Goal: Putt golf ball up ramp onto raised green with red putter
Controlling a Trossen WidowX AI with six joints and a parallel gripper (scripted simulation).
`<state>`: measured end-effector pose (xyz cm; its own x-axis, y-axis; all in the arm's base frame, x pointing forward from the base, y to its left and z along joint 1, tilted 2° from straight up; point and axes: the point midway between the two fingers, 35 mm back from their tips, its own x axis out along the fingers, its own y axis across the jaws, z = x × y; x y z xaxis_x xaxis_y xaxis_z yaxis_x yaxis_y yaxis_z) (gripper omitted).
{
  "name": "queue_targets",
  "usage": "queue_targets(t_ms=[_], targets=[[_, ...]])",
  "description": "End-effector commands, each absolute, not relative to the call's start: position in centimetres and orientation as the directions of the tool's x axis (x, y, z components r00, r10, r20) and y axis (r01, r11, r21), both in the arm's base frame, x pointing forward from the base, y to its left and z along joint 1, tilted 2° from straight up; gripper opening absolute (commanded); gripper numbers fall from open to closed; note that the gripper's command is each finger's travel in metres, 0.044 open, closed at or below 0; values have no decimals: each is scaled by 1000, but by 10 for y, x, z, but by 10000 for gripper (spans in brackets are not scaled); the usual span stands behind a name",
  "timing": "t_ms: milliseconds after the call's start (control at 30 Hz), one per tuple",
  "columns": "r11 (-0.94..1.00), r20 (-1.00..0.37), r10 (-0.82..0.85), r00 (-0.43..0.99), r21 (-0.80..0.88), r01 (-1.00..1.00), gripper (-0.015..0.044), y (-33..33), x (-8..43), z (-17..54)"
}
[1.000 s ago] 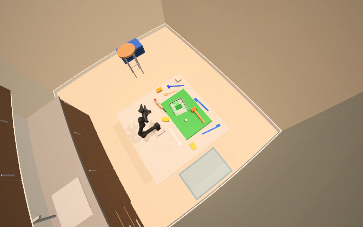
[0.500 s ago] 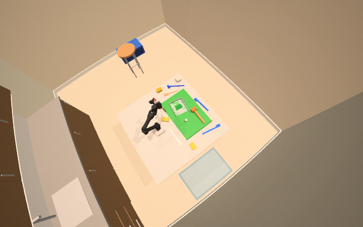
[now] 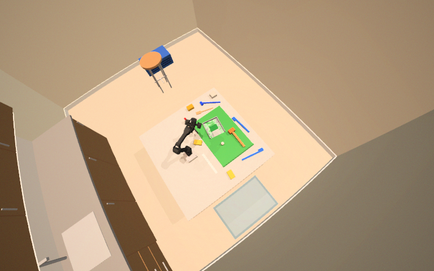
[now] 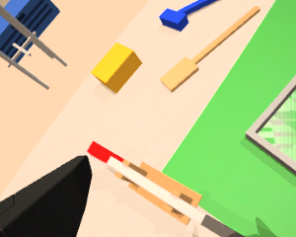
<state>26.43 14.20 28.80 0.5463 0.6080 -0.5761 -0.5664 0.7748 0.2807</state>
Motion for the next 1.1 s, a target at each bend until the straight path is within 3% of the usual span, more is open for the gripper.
queue_targets(t_ms=[0,167,367,1067], targets=[[620,-775,503,383,14,-785,440,146,271,212],[374,-880,412,237,-74,-924,440,144,265,162],[29,-953,296,64,-58,-998,440,143,253,114],[17,-955,292,58,-56,-998,440,147,257,88]])
